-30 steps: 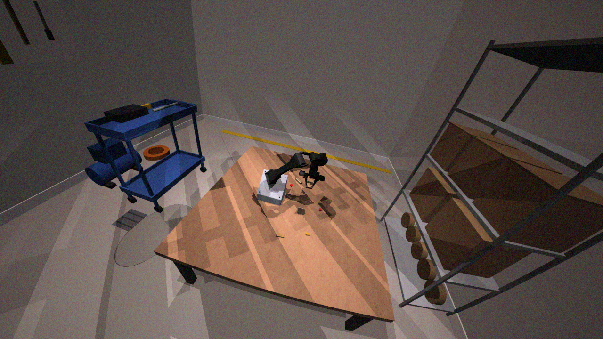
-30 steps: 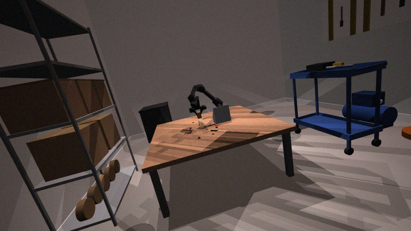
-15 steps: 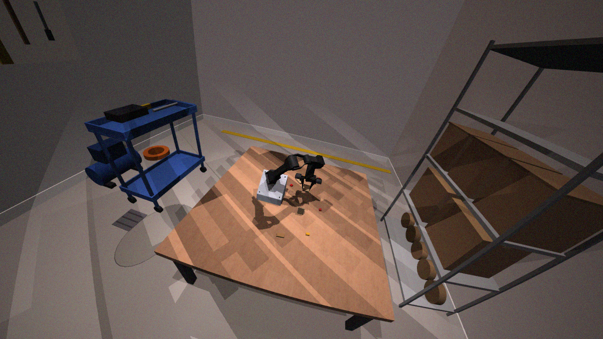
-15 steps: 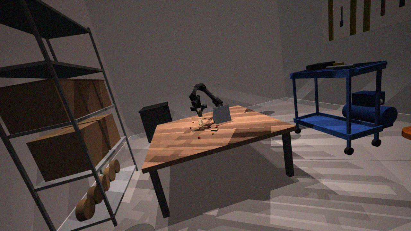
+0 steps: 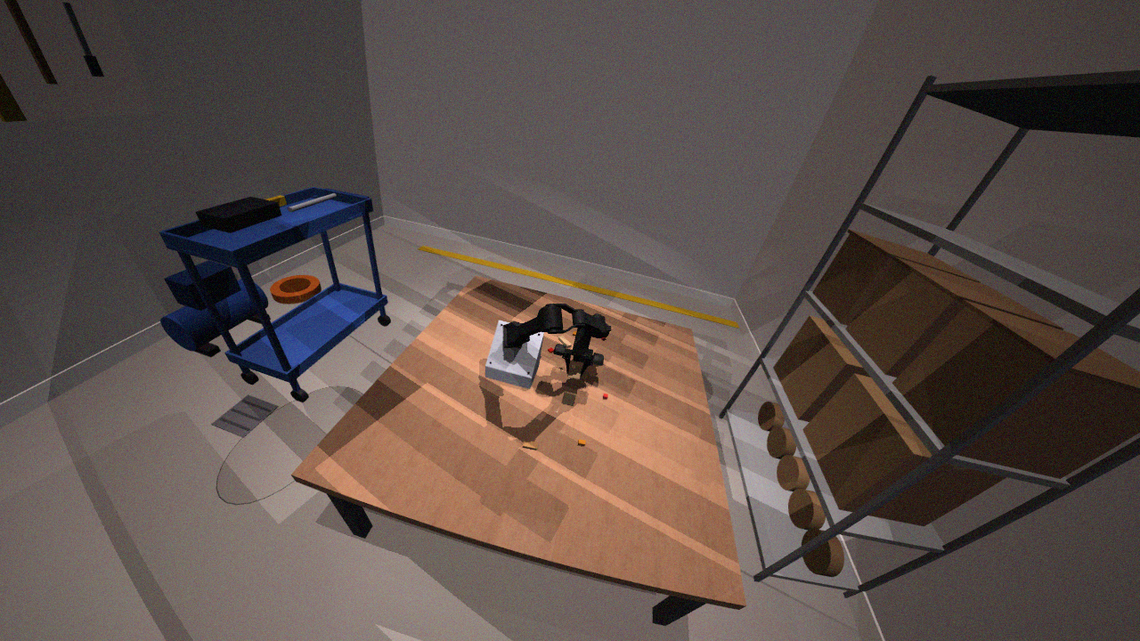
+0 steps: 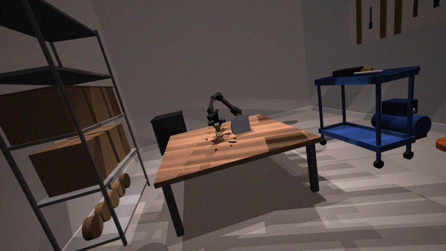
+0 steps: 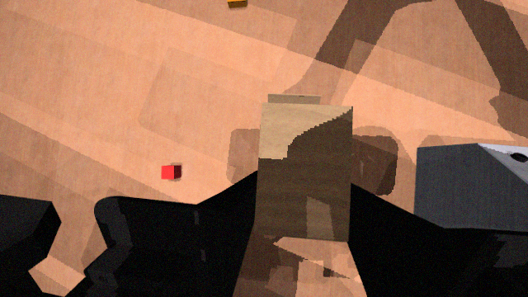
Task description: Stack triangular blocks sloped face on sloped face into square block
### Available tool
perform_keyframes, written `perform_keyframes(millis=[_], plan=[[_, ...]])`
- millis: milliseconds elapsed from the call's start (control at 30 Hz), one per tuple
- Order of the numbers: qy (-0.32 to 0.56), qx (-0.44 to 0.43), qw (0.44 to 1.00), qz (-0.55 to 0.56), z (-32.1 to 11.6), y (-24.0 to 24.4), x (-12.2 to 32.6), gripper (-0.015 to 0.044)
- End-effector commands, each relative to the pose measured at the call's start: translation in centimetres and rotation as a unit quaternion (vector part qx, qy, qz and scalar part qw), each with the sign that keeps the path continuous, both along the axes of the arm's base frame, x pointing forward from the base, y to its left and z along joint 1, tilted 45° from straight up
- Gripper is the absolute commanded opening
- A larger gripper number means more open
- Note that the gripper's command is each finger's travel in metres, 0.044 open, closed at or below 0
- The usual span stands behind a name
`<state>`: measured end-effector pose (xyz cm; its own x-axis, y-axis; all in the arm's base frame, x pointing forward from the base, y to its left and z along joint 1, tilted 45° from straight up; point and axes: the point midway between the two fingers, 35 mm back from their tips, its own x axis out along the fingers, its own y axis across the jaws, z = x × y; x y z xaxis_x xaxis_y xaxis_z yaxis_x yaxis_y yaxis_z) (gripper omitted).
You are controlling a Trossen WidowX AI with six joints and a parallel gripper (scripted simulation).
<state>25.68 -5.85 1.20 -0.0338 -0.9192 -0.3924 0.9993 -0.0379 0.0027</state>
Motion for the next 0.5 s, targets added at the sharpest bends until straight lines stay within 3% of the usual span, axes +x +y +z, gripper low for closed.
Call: perform_keyframes(millis=[0,467], plan=[[-0.002,-0.004,1.0,0.004,-0.1,-0.9,-0.1,0.0],[-0.003,-0.007,1.0,0.002,-1.4,-3.5,0.1,0.0]])
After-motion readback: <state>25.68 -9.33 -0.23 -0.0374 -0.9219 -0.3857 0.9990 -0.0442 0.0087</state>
